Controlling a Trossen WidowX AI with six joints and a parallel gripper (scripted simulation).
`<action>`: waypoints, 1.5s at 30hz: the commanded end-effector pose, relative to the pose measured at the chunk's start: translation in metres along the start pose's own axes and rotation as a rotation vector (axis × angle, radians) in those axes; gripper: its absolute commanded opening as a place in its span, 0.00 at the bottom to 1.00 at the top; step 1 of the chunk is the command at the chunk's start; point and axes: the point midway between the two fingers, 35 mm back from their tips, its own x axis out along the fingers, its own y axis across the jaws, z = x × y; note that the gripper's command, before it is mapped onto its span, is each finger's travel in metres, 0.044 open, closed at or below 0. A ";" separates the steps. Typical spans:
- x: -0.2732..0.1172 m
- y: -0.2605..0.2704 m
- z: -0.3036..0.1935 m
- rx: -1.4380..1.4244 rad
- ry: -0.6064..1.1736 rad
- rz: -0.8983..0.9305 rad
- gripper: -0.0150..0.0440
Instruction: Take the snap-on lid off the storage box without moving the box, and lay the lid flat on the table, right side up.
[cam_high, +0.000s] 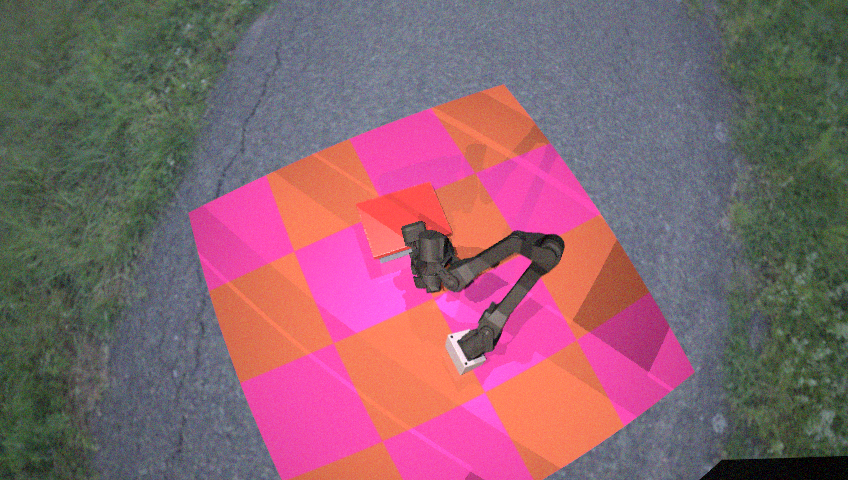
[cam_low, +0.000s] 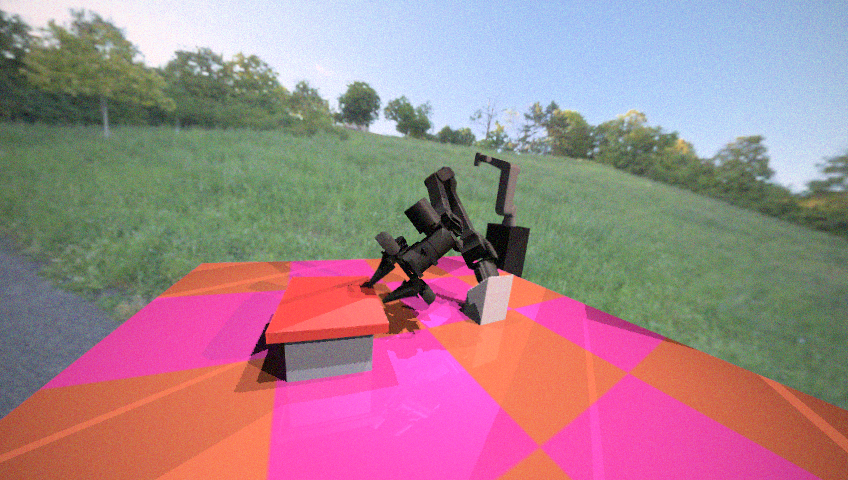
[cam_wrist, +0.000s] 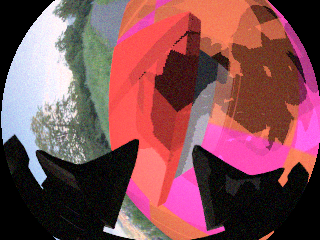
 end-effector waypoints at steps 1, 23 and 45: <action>0.006 -0.001 0.000 -0.003 0.000 0.001 0.65; 0.018 -0.001 0.003 -0.006 -0.005 0.008 0.44; 0.015 0.001 0.003 -0.004 -0.007 0.007 0.25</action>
